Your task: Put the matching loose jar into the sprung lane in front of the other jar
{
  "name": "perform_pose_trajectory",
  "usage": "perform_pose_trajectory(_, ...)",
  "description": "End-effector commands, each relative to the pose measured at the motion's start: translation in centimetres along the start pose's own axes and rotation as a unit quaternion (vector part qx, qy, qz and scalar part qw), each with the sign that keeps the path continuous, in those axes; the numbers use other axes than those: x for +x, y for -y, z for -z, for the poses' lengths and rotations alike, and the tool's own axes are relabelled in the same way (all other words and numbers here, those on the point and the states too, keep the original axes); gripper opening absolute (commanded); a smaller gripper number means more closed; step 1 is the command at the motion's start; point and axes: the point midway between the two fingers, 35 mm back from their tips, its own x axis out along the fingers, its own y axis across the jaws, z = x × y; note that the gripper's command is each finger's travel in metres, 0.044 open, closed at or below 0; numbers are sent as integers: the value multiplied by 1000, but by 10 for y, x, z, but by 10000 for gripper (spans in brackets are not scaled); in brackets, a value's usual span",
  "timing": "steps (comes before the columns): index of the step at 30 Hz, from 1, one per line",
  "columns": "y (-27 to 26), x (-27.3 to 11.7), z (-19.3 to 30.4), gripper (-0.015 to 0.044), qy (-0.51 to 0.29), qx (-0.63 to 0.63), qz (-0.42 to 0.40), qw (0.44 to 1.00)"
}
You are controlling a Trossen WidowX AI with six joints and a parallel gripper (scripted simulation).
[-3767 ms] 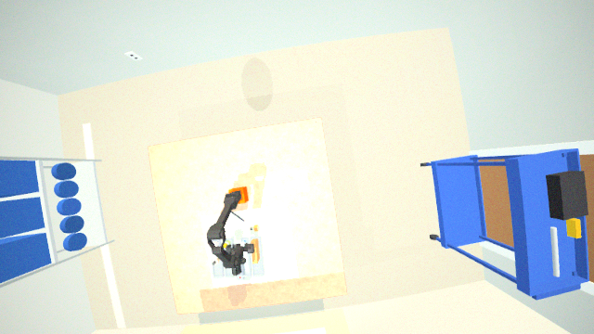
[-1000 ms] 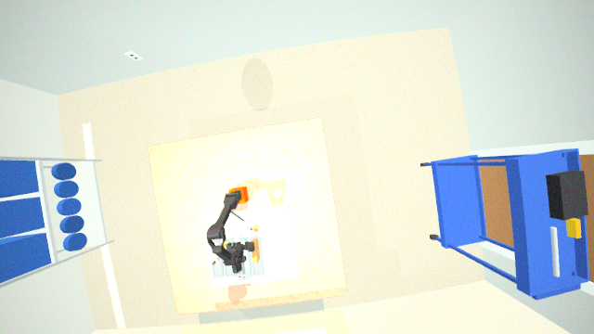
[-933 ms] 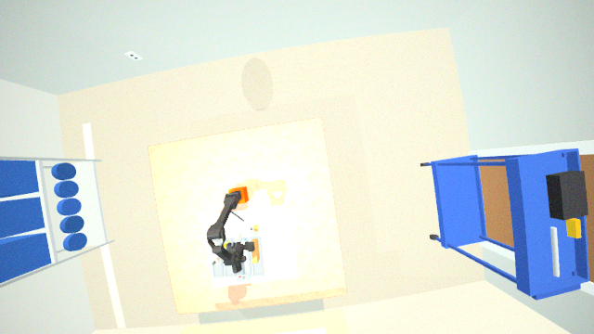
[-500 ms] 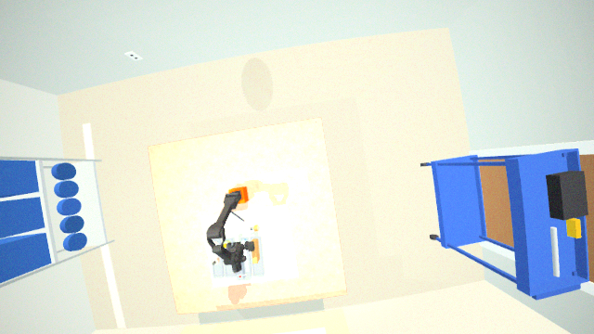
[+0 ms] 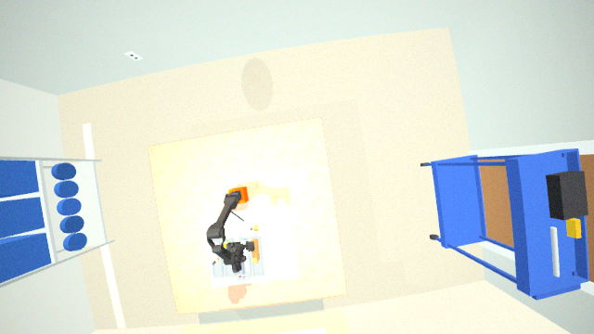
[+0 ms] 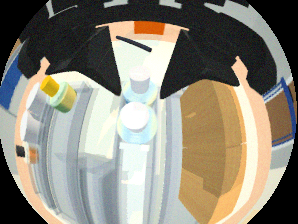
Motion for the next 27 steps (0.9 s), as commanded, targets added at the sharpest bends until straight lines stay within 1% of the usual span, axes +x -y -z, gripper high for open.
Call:
perform_pose_trajectory(1, 0, -1, 0, 281, 0, -1, -1, 1000)
perform_pose_trajectory(7, 0, -19, 0, 281, 0, -1, -1, 1000)
perform_pose_trajectory(14, 0, -20, 1, 281, 0, -1, -1, 1000)
perform_pose_trajectory(27, 0, -22, 40, 281, -2, -1, -1, 1000)
